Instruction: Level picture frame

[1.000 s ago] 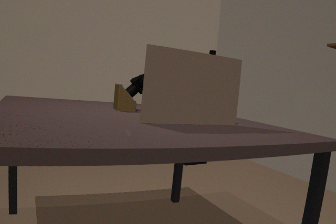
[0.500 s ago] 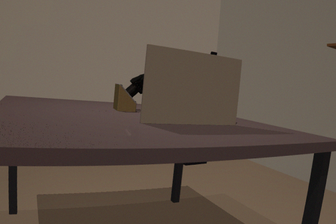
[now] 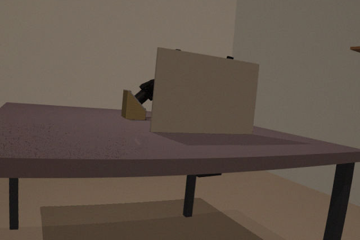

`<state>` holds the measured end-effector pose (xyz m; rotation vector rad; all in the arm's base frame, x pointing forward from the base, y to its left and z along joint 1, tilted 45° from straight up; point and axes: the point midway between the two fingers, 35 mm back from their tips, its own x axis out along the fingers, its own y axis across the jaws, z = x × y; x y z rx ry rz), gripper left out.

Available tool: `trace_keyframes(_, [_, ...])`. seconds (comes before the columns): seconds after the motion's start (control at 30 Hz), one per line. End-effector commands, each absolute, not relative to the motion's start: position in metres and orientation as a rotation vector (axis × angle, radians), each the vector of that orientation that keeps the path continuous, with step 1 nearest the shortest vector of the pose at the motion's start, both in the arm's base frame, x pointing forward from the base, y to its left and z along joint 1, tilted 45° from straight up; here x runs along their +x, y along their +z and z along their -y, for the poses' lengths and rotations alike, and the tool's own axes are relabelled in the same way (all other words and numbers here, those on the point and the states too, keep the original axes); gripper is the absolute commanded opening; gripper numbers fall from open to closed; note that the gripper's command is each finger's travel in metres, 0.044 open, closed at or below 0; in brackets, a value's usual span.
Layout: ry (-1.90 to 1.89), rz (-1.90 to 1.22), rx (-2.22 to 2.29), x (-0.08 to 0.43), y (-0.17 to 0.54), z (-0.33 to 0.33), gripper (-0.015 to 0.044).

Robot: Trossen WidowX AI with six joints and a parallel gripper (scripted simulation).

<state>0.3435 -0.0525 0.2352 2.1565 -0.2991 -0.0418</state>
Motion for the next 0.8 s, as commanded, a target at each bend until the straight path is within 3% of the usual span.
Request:
trace_keyframes(0.0, [-0.029, 0.3, 2.16, 0.352, 0.239, 0.054, 0.026])
trace_keyframes(0.77, [-0.028, 0.301, 2.16, 0.368, 0.24, 0.058, 0.026])
